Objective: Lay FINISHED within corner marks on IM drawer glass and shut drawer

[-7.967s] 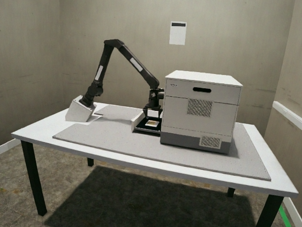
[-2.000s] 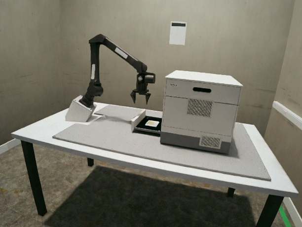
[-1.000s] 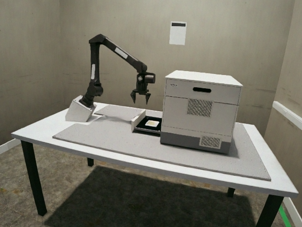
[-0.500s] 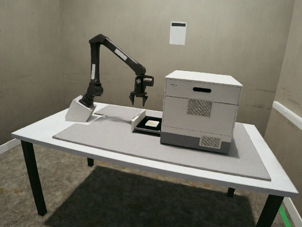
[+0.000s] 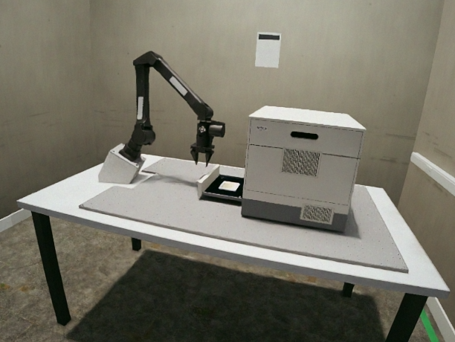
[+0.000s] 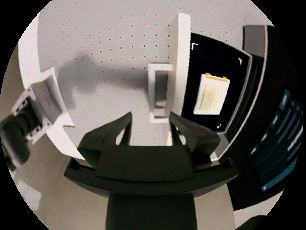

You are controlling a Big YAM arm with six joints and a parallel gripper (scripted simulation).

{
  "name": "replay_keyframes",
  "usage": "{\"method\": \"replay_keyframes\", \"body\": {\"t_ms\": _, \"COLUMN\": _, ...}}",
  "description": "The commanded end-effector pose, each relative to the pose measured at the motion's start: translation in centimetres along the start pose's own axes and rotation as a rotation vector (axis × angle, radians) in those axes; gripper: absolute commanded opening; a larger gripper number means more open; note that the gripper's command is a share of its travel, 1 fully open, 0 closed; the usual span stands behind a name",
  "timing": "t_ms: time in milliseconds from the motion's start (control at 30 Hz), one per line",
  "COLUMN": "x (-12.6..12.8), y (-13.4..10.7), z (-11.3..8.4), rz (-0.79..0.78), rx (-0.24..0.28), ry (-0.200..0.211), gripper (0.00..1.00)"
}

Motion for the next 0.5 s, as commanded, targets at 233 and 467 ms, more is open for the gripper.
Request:
{"method": "replay_keyframes", "body": {"t_ms": 233, "x": -1.0, "y": 0.2, "z": -0.8, "rz": -0.005, "rx": -0.002, "ry": -0.035, "gripper": 0.39}}
{"method": "replay_keyframes", "body": {"t_ms": 467, "x": -0.2, "y": 0.3, "z": 0.9, "rz": 0.001, "rx": -0.003, "ry": -0.004, "gripper": 0.31}}
Point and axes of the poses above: the point where the finger pads meet when closed, its own z axis out along the fingers, its own x axis across the jaws, y = z × x, the point moved 10 cm from there along -z, back along the fingers, and after that the axes turned 8 degrees about z, right-handed, at the moved point
